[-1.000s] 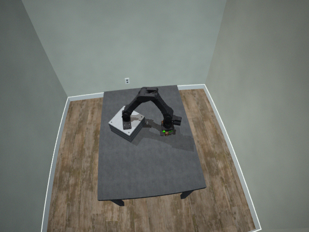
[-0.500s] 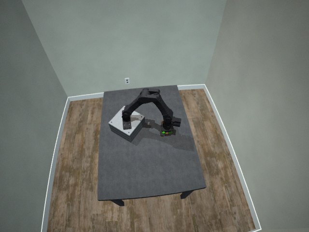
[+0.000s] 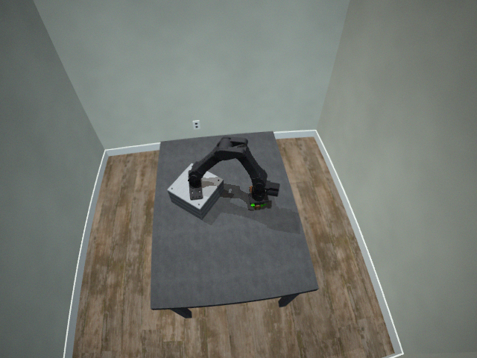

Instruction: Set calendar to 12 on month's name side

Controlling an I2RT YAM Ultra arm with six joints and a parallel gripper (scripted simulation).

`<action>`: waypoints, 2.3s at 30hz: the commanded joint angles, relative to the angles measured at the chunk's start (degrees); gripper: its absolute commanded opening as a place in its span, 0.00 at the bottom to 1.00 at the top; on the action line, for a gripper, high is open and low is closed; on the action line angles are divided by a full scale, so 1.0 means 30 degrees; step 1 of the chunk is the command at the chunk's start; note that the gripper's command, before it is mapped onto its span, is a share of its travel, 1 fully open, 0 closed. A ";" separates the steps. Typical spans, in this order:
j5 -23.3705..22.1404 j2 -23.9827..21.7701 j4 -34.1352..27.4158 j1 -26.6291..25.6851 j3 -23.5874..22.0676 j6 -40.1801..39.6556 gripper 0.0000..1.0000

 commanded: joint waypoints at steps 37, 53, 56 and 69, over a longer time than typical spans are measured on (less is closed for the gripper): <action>-0.0069 -0.0129 0.0015 -0.0001 0.0036 -0.0002 0.26; -0.0069 -0.0129 0.0015 -0.0001 0.0036 -0.0002 0.26; -0.0069 -0.0129 0.0015 -0.0001 0.0036 -0.0002 0.26; -0.0069 -0.0297 -0.0175 0.0001 0.0059 0.0000 0.26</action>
